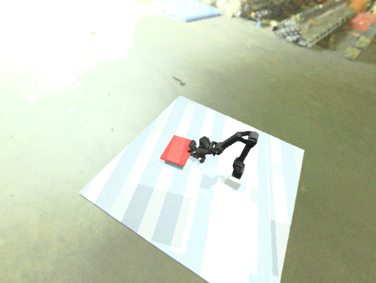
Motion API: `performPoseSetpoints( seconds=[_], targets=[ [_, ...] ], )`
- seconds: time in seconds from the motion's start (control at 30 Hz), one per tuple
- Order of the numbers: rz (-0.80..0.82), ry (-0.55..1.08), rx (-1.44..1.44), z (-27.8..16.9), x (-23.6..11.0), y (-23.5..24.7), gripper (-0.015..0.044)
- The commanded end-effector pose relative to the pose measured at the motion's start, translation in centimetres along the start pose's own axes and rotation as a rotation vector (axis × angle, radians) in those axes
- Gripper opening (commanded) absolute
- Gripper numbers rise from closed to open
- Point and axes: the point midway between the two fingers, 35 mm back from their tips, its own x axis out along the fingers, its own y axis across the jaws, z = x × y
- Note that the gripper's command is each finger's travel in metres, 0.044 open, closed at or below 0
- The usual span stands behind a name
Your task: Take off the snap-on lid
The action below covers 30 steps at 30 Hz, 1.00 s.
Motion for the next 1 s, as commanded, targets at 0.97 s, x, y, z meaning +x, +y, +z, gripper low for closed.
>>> performPoseSetpoints(
  seconds=[0.97],
  targets=[
    [-0.002, 0.003, 0.001, 0.0, -0.9, 1.7, 0.0000]
  ],
)
